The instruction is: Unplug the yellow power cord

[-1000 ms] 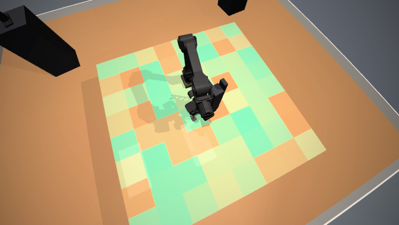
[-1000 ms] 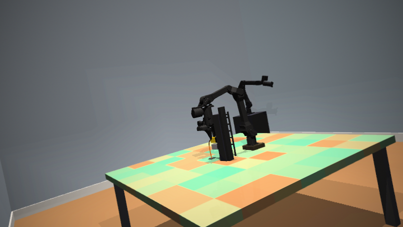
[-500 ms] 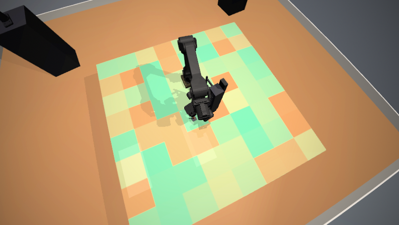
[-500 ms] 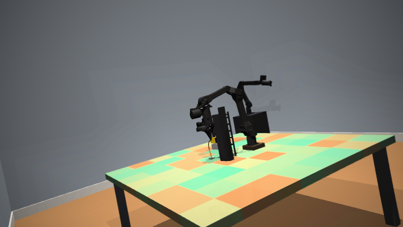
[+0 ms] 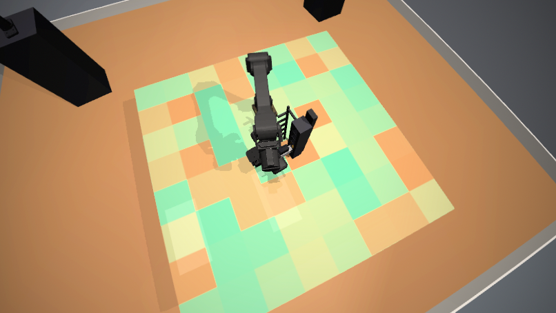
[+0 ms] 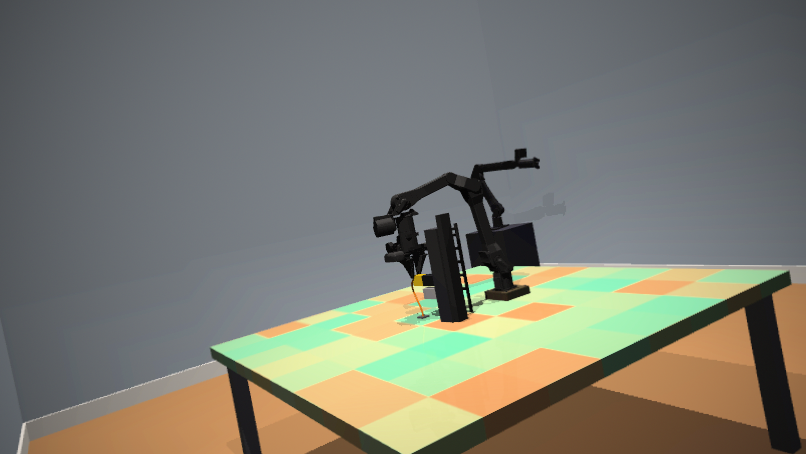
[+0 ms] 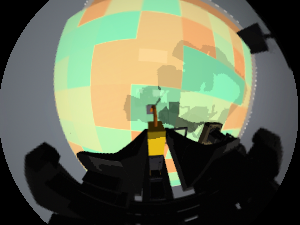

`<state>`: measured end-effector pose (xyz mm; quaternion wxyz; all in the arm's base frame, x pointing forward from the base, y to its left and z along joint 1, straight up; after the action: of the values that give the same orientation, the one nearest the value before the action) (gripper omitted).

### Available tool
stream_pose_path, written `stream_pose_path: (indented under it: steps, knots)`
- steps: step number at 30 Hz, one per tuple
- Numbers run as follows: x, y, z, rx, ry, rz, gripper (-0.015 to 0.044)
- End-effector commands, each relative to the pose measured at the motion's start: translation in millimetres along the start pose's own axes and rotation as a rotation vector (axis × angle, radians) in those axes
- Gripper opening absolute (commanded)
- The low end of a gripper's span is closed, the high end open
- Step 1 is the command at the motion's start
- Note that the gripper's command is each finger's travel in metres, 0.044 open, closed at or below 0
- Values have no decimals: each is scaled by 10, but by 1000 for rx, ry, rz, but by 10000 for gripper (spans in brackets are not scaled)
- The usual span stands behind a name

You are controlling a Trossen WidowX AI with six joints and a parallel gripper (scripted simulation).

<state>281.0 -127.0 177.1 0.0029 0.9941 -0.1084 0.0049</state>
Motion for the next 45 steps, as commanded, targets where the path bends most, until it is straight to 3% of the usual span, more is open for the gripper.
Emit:
stream_pose_path:
  steps: [1, 11, 16, 20, 45]
  knots:
    - [7, 0, -17, -4, 11, 0, 52]
    - [-2, -50, 5, -3, 11, 0, 315]
    - [84, 287, -74, -6, 11, 0, 440]
    - [119, 536, -124, -8, 11, 0, 440]
    - [119, 536, -124, -8, 11, 0, 440]
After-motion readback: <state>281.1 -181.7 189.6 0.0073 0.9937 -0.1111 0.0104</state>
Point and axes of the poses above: the point midway between the two fingers, 35 mm back from their tips, its own z axis out along the fingers, its own x axis across the jaws, y = z × x, the point moved 3 cm from there along -z, back along the fingers, and after that the axes turned 12 degrees about z, right-handed, at the moved point
